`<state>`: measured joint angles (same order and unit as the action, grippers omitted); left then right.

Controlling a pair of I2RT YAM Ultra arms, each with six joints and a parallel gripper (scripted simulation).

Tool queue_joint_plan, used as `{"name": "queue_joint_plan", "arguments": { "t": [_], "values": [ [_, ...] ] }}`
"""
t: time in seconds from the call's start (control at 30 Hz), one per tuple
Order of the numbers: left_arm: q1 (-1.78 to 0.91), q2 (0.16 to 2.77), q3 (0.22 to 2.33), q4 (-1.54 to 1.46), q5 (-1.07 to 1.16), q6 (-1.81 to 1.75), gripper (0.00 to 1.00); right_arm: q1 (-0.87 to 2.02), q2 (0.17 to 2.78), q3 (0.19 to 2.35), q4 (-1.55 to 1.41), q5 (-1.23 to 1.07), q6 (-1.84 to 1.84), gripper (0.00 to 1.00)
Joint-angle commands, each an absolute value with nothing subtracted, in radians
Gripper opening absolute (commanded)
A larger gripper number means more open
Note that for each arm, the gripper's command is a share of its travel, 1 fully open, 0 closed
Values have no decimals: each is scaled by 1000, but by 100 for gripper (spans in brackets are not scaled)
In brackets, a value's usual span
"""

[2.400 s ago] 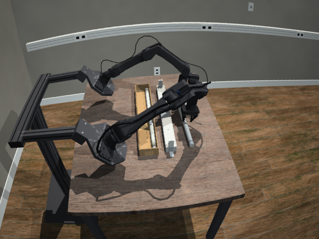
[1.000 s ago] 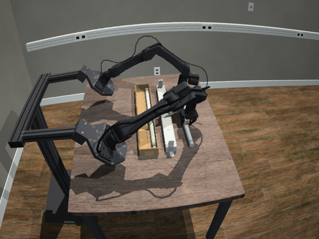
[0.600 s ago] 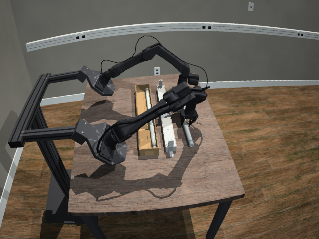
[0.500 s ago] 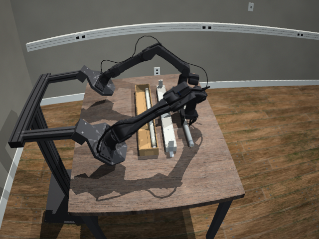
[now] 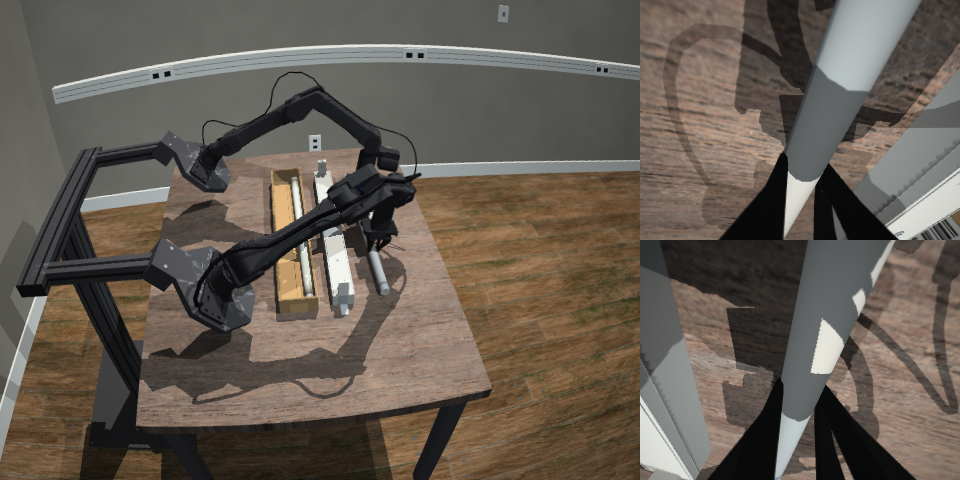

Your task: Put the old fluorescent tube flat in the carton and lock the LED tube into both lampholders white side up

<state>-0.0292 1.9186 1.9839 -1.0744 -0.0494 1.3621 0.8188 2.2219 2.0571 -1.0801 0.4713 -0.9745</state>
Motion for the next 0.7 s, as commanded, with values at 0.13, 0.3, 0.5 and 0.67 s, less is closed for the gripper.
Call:
{"name": "queue_joint_plan", "arguments": {
  "t": [0.13,0.3,0.5,0.67],
  "values": [
    [-29,1878,2019,-1083,-36,1372,11,845,2183,2084,-1062,455,-977,11],
    [-29,1878,2019,-1083,-36,1372,11,845,2183,2084,-1063,455,-976,11],
    [-38,1873,2019,-1093,-36,1370,11,847,2178,2091,-1096,456,-964,11],
    [-43,1866,2020,-1102,-36,1367,11,851,2173,2091,-1104,457,-960,11]
  ]
}}
